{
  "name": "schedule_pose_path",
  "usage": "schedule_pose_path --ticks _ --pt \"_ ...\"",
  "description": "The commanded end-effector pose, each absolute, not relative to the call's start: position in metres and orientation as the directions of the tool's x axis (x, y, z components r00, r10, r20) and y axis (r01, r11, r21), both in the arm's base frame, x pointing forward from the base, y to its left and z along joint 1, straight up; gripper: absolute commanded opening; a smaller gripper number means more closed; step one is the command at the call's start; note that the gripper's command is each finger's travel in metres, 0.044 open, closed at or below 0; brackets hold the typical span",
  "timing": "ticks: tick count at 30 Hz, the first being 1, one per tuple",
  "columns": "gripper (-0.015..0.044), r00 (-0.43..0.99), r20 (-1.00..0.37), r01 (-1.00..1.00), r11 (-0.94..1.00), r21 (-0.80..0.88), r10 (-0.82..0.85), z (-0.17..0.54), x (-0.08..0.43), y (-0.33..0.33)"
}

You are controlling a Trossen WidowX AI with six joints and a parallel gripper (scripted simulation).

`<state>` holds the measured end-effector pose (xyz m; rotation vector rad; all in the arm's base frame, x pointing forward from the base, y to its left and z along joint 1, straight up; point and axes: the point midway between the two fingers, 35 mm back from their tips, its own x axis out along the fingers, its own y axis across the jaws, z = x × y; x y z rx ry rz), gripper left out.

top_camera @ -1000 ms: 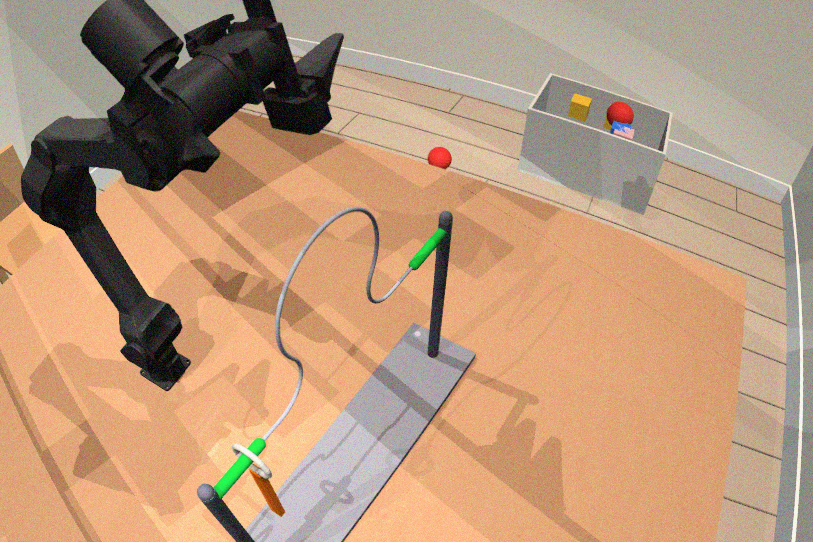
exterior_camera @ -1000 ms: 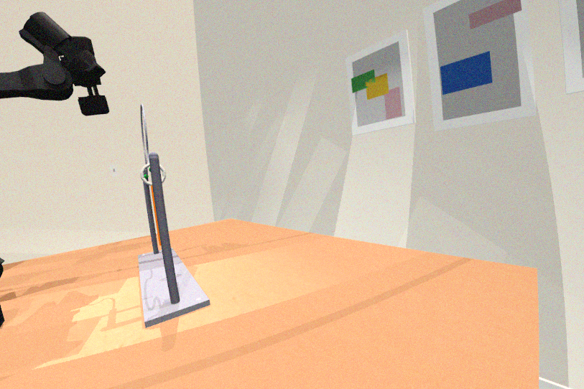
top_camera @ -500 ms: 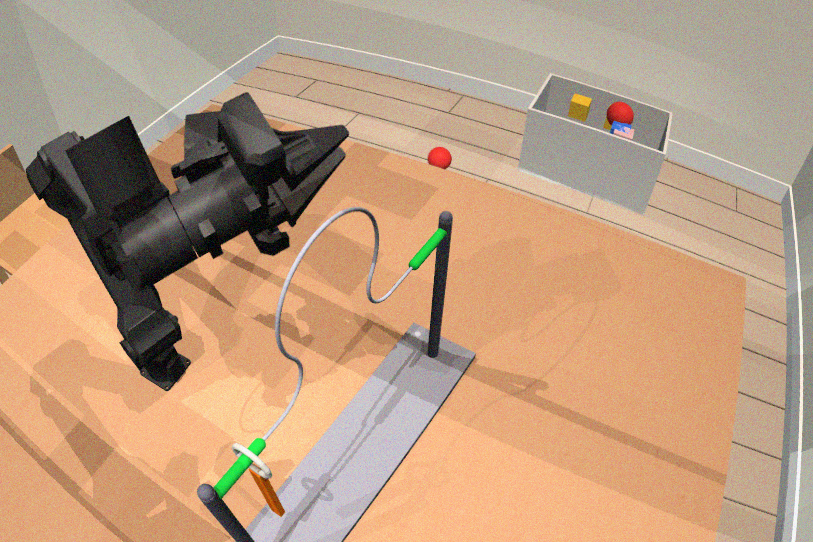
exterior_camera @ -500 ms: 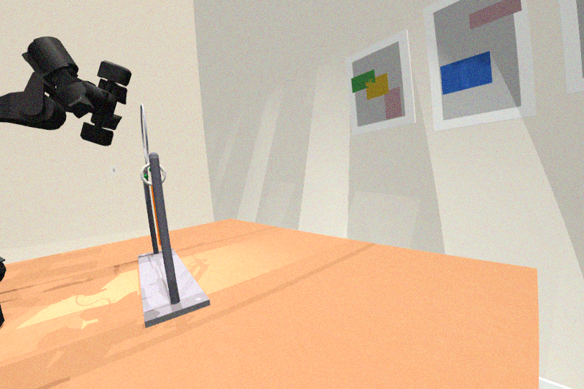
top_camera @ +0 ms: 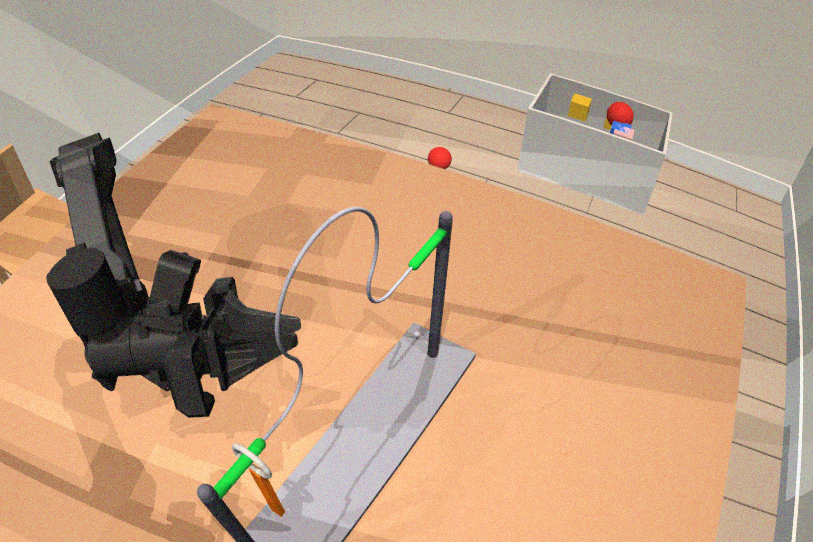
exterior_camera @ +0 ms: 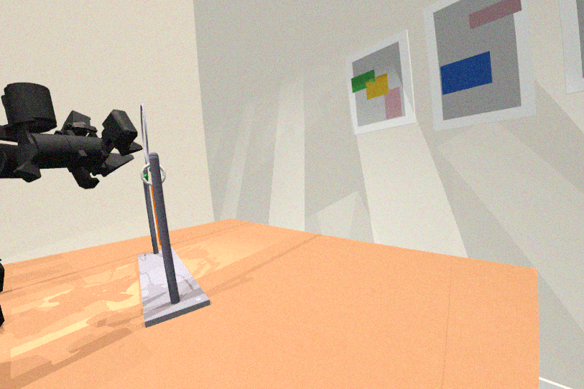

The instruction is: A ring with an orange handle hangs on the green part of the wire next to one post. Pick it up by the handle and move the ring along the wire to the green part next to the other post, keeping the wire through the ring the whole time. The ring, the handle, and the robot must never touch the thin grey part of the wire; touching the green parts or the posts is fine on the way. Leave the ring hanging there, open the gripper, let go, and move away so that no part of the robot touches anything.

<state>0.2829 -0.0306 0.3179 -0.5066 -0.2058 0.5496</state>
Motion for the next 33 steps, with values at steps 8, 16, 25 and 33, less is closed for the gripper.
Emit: schedule_pose_path --ticks 8,16,25,33 --pt "0.0160 0.969 -0.053 -0.246 0.965 -0.093 0.242 0.213 0.248 -0.085" --pt "0.0160 0.989 -0.149 0.009 0.979 0.204 0.022 0.136 0.212 -0.107" --pt "0.0160 0.982 -0.180 0.111 0.946 0.304 -0.057 0.108 0.197 -0.115" --pt "0.0160 0.979 -0.186 0.108 0.982 0.156 -0.078 0.125 0.219 -0.119"
